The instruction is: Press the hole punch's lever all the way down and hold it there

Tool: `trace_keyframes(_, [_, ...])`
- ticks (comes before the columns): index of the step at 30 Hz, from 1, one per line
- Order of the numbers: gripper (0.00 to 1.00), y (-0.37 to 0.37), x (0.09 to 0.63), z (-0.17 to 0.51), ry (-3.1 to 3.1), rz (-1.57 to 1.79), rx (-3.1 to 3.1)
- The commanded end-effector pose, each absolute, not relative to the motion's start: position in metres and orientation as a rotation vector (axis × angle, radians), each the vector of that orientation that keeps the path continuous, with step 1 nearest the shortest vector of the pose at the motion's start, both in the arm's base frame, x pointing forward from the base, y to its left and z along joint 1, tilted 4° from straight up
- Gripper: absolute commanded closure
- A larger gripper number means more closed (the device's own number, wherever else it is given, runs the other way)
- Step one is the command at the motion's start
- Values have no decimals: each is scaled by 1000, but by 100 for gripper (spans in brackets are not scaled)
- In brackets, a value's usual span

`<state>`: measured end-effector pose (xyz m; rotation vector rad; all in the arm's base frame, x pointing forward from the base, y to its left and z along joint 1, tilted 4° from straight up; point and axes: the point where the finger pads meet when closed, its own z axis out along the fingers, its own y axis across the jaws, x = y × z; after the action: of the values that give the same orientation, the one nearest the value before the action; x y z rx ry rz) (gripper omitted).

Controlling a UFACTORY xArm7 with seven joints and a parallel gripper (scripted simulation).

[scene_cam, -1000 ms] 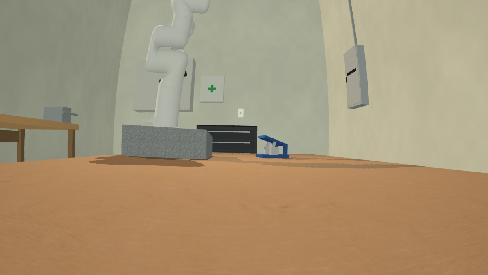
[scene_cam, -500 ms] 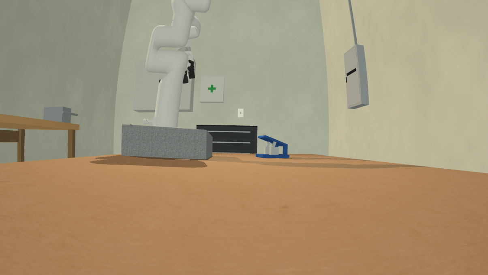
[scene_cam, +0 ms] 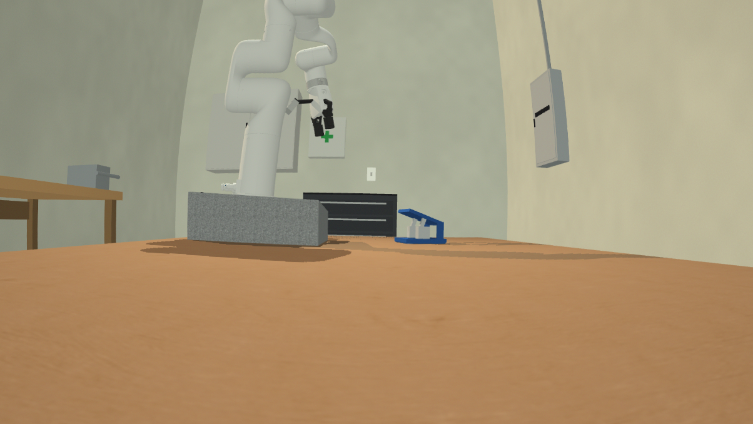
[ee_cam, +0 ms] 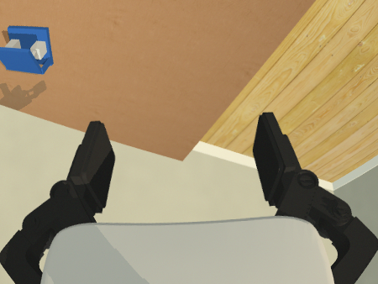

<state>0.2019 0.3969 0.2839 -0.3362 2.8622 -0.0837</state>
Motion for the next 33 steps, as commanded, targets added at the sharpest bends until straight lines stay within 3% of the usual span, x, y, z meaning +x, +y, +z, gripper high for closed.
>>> trace_keyframes(1, [0, 386, 228, 278, 2870, -78, -314])
trace_keyframes(9, [0, 363, 261, 267, 2885, -82, -280])
trace_keyframes(10, [0, 341, 287, 256, 2899, -85, -250])
trace_keyframes(33, [0, 307, 320, 241, 2920, -85, -209])
